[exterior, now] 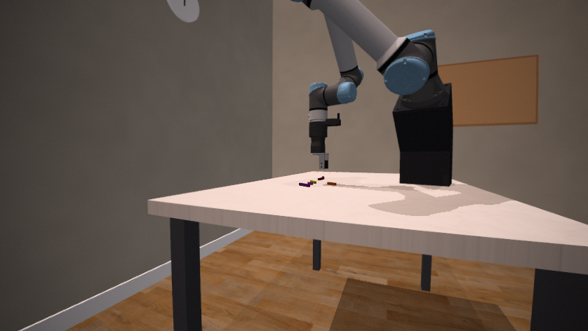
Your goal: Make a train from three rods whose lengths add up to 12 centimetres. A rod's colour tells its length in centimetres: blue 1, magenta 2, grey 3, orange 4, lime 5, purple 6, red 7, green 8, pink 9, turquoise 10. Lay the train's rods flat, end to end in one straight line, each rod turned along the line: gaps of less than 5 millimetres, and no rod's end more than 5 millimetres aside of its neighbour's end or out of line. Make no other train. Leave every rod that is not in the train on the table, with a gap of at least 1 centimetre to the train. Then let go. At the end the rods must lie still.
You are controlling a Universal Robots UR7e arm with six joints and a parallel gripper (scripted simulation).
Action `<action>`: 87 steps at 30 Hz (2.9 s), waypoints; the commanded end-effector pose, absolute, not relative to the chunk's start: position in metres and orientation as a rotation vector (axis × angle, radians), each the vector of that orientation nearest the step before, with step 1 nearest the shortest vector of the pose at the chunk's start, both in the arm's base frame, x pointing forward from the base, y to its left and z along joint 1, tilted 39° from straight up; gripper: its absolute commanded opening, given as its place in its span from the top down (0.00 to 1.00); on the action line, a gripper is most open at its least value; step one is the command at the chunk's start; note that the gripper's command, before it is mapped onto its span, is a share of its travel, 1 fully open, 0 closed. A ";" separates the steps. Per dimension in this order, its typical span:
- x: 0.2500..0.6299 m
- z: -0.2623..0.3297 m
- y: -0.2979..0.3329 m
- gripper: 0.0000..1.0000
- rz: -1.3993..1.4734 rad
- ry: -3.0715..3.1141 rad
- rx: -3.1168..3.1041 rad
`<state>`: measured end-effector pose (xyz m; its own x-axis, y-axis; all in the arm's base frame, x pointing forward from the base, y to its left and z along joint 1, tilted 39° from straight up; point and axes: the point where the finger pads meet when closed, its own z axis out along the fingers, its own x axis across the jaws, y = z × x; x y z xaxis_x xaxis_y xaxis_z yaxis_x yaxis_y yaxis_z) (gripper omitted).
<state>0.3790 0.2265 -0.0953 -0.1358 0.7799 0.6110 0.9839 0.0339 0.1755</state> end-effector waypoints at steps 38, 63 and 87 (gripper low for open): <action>0.379 -0.095 0.226 0.00 -0.814 -1.972 -1.791; 0.379 -0.096 0.226 0.00 -0.822 -2.001 -1.768; 0.375 -0.101 0.221 0.00 -0.937 -2.401 -1.372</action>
